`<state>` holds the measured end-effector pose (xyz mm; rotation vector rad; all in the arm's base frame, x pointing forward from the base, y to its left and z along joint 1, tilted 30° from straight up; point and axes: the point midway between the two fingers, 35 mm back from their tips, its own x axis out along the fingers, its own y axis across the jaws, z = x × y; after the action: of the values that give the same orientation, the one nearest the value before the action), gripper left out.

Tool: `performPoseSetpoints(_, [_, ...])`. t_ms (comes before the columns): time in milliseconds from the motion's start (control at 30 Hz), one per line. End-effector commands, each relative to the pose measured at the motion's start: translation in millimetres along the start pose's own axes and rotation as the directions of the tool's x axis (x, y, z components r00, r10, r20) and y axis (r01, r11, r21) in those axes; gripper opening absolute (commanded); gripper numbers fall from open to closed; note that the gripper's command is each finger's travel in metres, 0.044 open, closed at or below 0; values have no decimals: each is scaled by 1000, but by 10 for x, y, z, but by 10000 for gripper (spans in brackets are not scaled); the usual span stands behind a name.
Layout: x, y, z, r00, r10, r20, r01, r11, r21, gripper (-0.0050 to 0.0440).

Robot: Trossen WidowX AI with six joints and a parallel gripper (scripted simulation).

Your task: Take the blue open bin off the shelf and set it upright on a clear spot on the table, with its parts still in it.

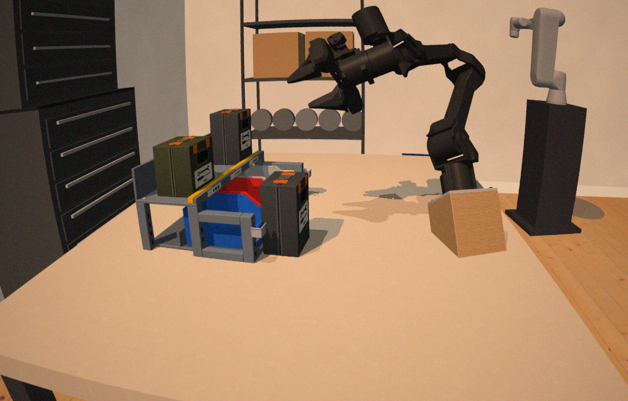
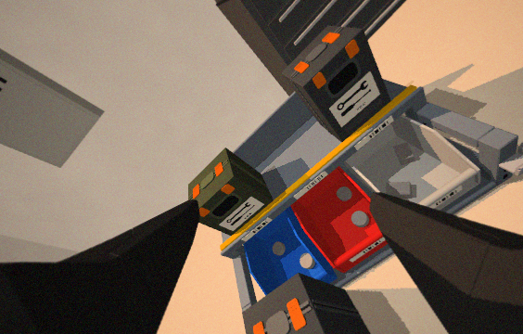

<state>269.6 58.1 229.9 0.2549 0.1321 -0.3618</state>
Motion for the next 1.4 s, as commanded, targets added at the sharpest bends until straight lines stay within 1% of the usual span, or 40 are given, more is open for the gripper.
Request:
performPoseSetpoints(0, [6,35,51,1000,-22,0,22,999,29,440])
performPoseSetpoints(100, [6,35,51,1000,-22,0,22,999,29,440])
performPoseSetpoints(167, [77,120,-124,995,-87,-39,90,993,73,440])
performPoseSetpoints(267, [191,257,-365,974,-198,-108,213,966,146,440])
performPoseSetpoints(667, [191,257,-365,974,-198,-108,213,966,146,440])
performPoseSetpoints(700, [226,299,-459,968,-216,-125,234,958,163,440])
performPoseSetpoints(733, [268,351,-546,957,-250,-150,275,943,184,440])
performPoseSetpoints(833, [396,508,-807,910,-346,-228,397,886,241,440])
performPoseSetpoints(1233, [396,508,-807,910,-346,-228,397,886,241,440])
performPoseSetpoints(1267, [422,537,-866,900,-361,-243,419,871,256,440])
performPoseSetpoints(1367, [534,680,-1090,836,-441,-327,534,792,297,440])
